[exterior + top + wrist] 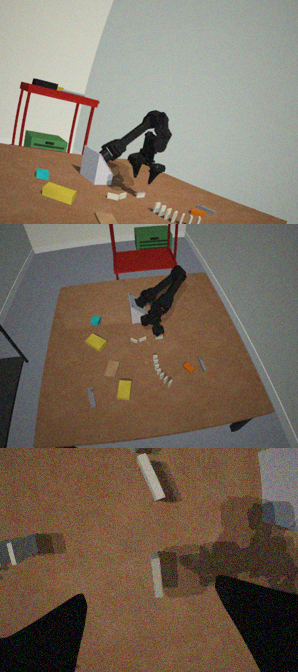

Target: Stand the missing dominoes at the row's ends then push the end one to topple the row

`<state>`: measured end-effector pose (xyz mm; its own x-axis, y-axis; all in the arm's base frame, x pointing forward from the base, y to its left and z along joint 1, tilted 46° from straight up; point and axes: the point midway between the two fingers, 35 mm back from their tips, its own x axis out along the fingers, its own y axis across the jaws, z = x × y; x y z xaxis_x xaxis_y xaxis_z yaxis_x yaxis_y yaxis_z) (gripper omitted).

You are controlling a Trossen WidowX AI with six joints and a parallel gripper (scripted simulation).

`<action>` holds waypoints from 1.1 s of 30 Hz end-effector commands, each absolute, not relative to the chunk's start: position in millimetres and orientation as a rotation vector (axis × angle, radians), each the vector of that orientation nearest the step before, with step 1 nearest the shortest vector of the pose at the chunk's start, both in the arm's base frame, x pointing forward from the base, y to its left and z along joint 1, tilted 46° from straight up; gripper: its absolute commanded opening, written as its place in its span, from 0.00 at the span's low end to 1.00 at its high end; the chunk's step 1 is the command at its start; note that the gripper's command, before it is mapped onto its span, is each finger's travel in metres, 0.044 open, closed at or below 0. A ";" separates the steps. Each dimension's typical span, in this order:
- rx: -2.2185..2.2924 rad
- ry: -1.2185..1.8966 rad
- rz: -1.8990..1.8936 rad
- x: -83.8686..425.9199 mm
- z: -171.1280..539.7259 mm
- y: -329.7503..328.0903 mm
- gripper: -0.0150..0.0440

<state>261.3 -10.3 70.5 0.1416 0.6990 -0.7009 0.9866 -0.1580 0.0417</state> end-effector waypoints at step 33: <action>1.892 1.653 -0.738 262.8 15.0 58.5 1.00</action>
<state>263.2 56.1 16.1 0.1099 0.7074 -0.6983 0.9919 -0.1232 0.0313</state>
